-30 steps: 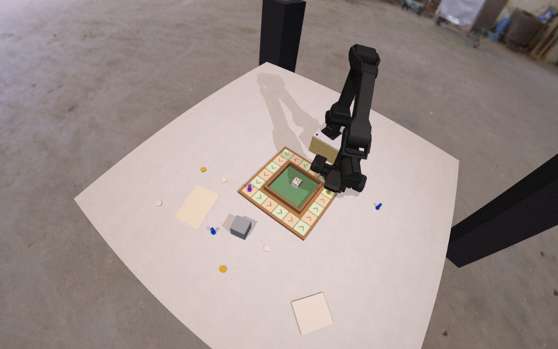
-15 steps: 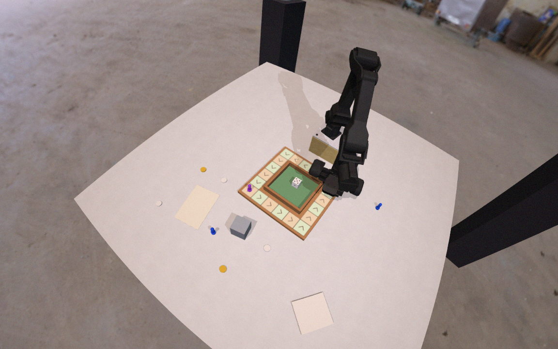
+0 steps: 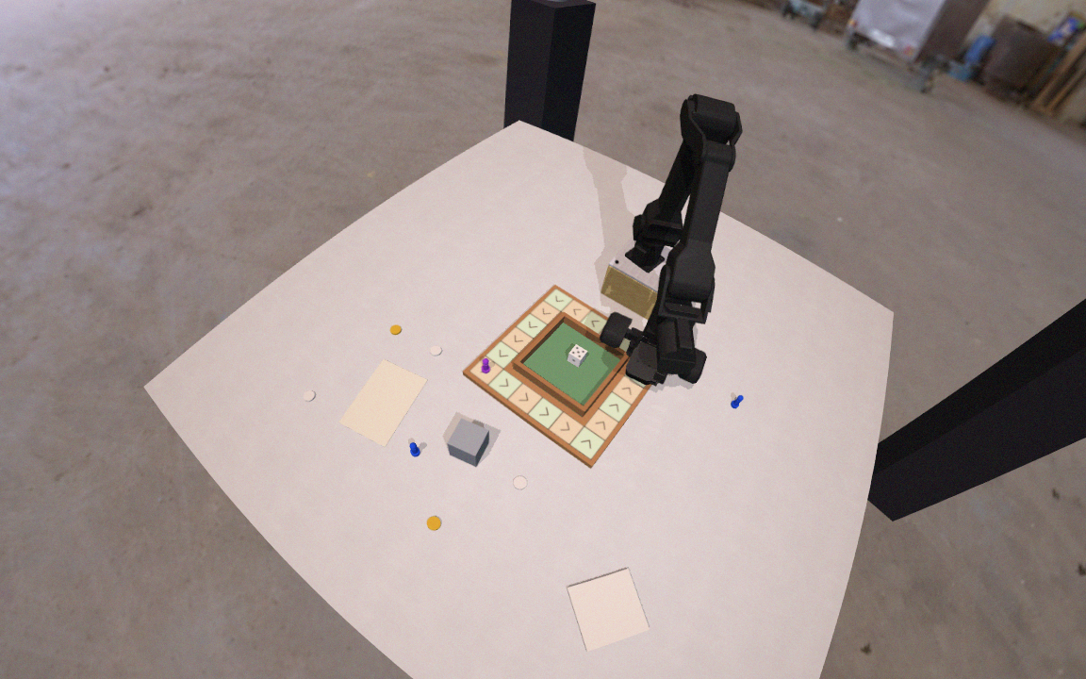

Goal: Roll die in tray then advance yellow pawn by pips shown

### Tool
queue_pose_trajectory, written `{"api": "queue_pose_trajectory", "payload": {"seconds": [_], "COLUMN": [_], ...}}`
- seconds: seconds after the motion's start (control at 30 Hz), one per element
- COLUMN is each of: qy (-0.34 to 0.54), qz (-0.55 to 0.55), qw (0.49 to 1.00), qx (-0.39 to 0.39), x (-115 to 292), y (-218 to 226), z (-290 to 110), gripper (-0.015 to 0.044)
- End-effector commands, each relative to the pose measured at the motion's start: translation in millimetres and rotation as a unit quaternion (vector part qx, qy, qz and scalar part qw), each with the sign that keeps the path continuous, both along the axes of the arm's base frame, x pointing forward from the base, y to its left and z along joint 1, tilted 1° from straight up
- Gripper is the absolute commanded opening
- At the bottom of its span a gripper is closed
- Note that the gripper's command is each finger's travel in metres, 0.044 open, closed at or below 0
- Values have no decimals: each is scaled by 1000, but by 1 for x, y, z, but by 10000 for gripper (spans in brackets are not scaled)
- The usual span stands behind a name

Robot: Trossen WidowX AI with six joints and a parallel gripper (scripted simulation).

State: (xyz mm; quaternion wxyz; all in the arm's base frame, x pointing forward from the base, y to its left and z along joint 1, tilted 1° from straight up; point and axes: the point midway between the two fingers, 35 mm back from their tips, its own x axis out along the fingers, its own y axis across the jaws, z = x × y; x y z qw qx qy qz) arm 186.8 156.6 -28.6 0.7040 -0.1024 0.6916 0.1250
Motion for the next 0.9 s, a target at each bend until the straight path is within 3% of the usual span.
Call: {"api": "queue_pose_trajectory", "payload": {"seconds": [0.0, 0.2, 0.73, 0.87], "qy": [-2, -2, -3, -3], "qz": [-3, -3, -3, -3], "qw": [1000, 1000, 1000, 1000], "qx": [-1, -1, -1, -1], "x": [1, 2, 4, 2], "y": [0, 0, -5, -7], "z": [0, 4, 116, 127], "gripper": [3, 0, 0, 0]}}
